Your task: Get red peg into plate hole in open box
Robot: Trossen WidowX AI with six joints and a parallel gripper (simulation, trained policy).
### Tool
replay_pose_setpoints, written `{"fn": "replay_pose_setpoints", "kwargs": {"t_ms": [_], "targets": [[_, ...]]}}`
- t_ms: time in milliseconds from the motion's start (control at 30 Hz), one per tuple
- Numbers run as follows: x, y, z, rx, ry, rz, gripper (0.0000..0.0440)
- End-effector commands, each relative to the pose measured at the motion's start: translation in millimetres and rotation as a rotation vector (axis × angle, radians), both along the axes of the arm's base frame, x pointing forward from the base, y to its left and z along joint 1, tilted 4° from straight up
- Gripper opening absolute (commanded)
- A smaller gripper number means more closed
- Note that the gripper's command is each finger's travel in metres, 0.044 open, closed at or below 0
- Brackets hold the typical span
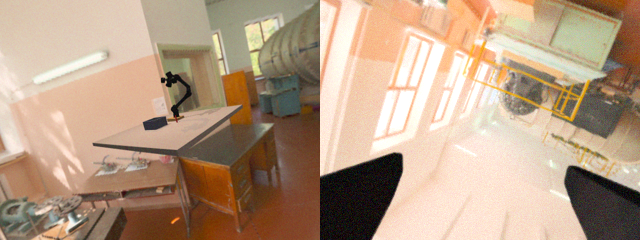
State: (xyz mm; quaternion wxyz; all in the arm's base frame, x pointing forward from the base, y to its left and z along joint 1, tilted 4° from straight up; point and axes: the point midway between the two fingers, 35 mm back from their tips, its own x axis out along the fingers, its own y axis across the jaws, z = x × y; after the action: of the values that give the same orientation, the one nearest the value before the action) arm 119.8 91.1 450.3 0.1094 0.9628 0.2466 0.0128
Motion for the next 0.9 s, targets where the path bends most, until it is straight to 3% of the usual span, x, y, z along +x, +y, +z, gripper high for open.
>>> {"fn": "replay_pose_setpoints", "kwargs": {"t_ms": [0,67,400,867], "targets": [[1,-3,-1,-0.008,0.003,-0.003,0.042],[4,-8,-5,-0.021,0.016,-0.002,0.044],[34,-39,-64,-0.125,0.238,0.068,0.044],[55,-34,-163,-0.457,0.549,0.331,0.044]]}}
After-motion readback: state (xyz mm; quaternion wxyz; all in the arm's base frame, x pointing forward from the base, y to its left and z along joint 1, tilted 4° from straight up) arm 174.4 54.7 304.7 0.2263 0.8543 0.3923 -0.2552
